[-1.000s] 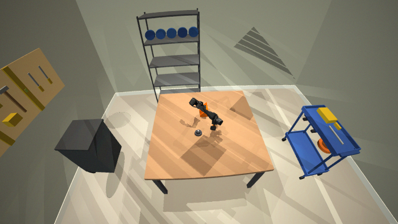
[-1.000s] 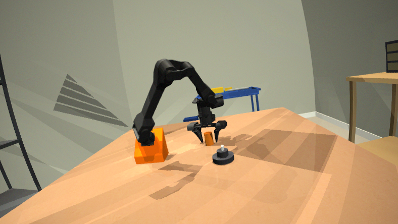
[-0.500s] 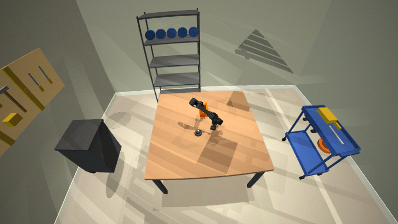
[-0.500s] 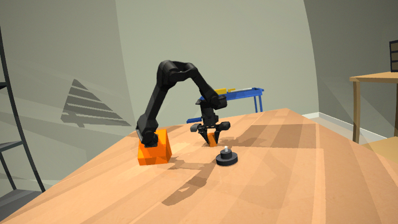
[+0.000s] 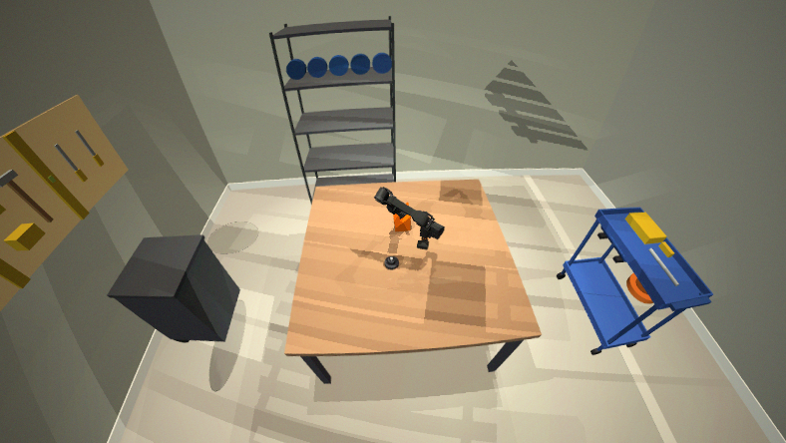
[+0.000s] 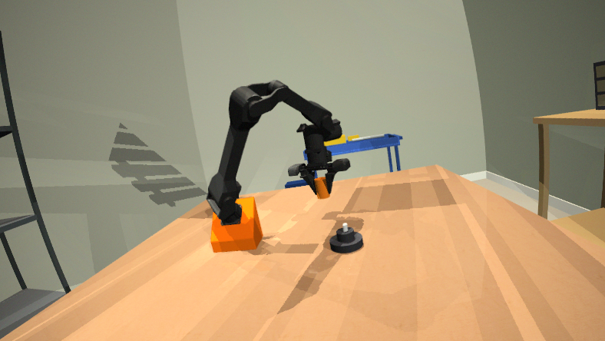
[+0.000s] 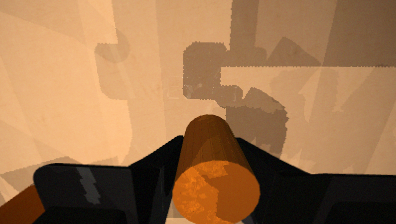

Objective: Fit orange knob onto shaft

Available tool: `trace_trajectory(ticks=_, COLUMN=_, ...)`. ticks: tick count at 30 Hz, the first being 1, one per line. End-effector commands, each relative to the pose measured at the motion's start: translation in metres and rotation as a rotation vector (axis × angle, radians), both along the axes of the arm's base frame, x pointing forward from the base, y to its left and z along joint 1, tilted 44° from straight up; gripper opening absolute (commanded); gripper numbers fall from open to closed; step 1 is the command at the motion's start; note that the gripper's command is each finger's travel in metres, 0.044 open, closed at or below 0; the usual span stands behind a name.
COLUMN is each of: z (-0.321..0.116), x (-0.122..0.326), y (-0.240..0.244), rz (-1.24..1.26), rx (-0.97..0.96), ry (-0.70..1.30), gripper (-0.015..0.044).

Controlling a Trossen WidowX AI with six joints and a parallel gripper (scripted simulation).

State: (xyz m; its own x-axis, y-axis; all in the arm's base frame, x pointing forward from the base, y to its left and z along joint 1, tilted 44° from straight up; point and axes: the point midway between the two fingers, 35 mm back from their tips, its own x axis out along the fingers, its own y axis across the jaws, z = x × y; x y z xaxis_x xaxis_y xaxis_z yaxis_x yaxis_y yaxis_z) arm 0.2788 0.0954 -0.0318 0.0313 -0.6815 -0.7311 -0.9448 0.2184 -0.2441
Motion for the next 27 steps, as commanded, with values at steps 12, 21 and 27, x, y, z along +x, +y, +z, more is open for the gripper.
trace_trajectory(ticks=12, z=0.043, x=-0.009, y=0.037, rz=0.018, rx=-0.01, ry=-0.021, gripper=0.0)
trace_trajectory(ticks=21, z=0.052, x=-0.014, y=0.051, rz=0.148, rx=-0.073, ry=-0.158, gripper=0.0)
trace_trajectory(ticks=27, z=0.06, x=-0.018, y=0.061, rz=0.23, rx=-0.114, ry=-0.246, gripper=0.0)
